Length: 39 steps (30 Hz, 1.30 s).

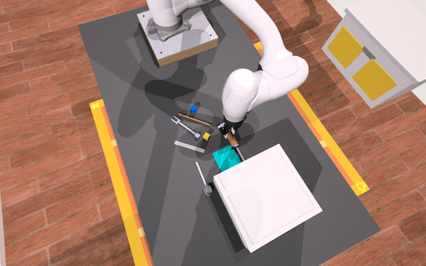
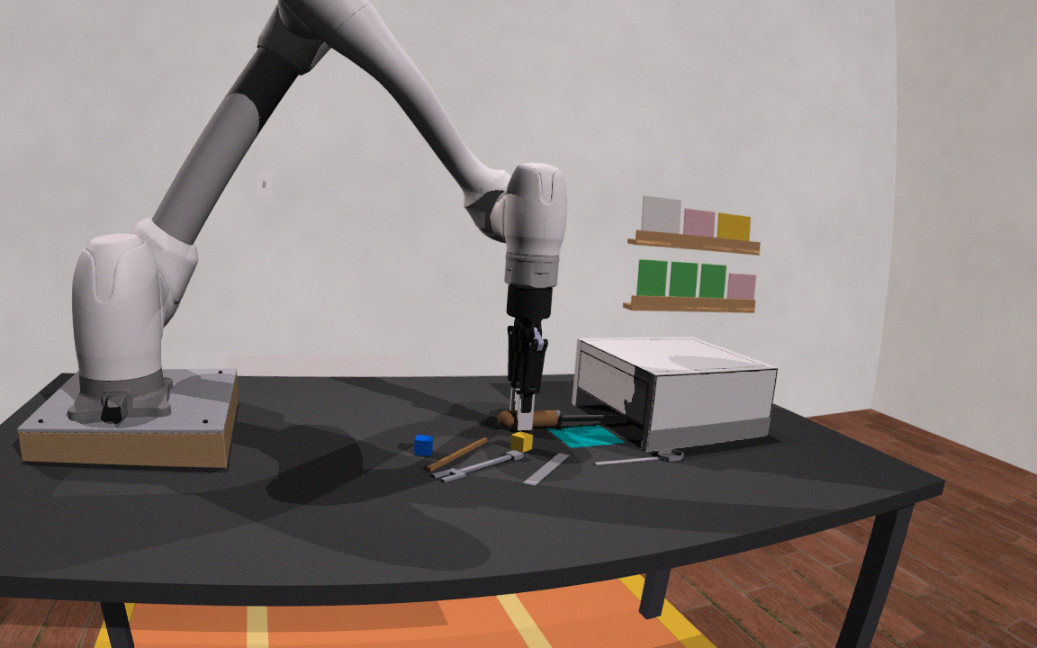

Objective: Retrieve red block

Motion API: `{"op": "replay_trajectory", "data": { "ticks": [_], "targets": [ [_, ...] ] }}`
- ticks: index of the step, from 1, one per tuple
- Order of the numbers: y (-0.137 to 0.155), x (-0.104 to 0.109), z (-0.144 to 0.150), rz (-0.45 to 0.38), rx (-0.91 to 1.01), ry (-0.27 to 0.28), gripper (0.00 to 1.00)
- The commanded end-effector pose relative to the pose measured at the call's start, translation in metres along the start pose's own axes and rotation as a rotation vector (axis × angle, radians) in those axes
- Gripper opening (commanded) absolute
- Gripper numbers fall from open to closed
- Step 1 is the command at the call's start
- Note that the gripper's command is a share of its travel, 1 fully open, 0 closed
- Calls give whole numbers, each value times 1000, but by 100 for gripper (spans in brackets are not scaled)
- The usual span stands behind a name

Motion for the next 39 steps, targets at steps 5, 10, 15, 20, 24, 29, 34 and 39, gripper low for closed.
{"op": "replay_trajectory", "data": {
  "ticks": [5, 10, 15, 20, 24, 29, 34, 39],
  "targets": [
    [21, 0, -2, 3, 8, 6, 0],
    [36, 0, -5, 3, 8, 6, 0],
    [51, 0, -9, 3, 8, 6, 0],
    [66, 0, -12, 3, 7, 6, 0],
    [72, -1, -13, 3, 7, 6, 0],
    [86, -1, -17, 3, 7, 6, 0],
    [100, -1, -20, 3, 7, 6, 0],
    [107, -1, -21, 3, 7, 6, 0]
  ]
}}
Point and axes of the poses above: the point where the finger pads meet when closed, its own x axis back along the fingers, its own z axis across the jaws, y = z × x, the point moved 5 cm from there along x, back along the fingers, and after that the axes turned 13 degrees about x, right-handed, at the moved point
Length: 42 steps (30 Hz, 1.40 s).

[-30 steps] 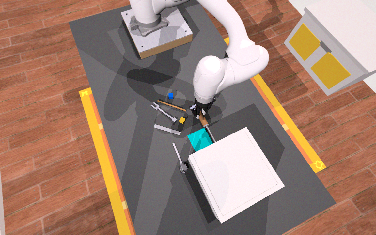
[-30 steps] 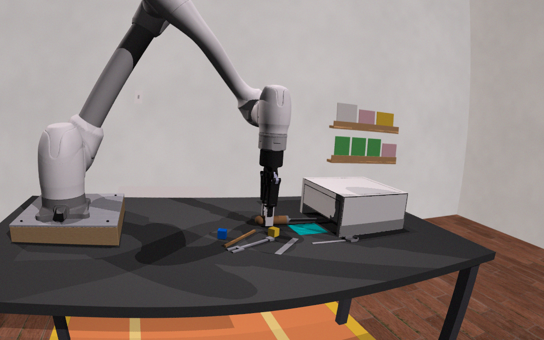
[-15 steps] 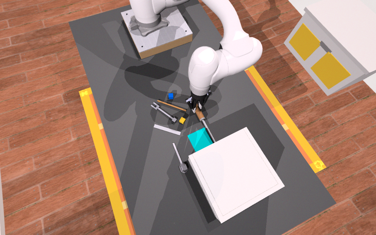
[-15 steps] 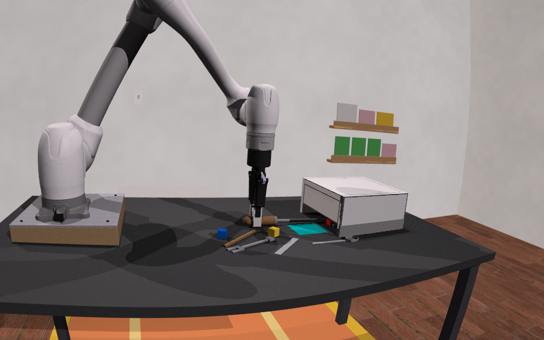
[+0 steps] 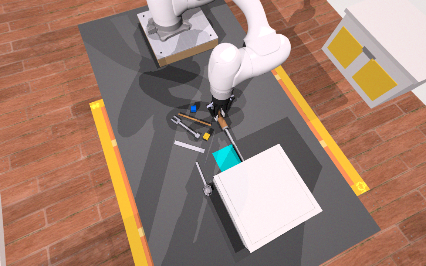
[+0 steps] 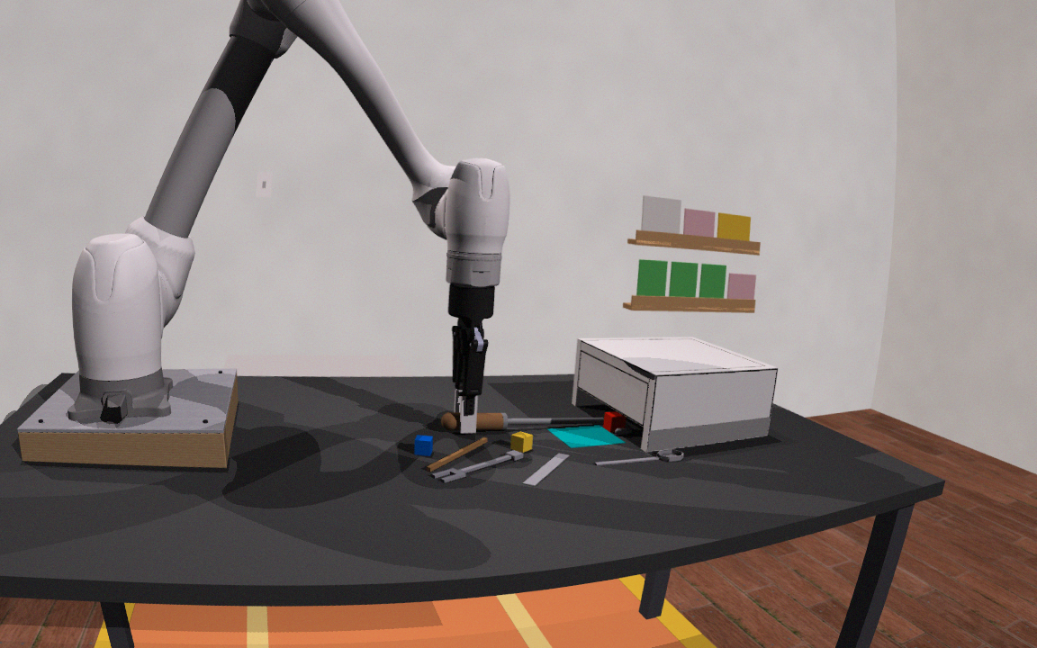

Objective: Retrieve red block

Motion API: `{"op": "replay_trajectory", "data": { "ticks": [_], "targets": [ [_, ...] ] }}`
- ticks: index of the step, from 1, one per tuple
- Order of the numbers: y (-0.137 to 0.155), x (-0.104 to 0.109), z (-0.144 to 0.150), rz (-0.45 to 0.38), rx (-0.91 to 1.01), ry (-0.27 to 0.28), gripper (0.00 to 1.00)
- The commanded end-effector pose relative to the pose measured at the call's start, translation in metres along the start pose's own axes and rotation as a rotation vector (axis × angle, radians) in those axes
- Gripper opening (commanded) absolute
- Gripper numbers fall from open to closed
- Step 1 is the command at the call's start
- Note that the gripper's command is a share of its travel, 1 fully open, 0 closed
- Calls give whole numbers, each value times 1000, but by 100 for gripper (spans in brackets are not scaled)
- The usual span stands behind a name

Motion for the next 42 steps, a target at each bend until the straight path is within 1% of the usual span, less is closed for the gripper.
{"op": "replay_trajectory", "data": {
  "ticks": [1, 15, 29, 42],
  "targets": [
    [9, 0, 1, 4, 9, 5, 0],
    [35, 0, -5, 4, 8, 5, 0],
    [46, -1, -8, 4, 8, 5, 0],
    [49, -1, -8, 4, 8, 5, 0]
  ]
}}
Point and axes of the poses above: the point where the finger pads meet when closed, its own x axis back along the fingers, its own z axis across the jaws, y = z × x, the point moved 5 cm from there along x, back along the fingers, and after that the axes turned 13 degrees about x, right-handed, at the moved point
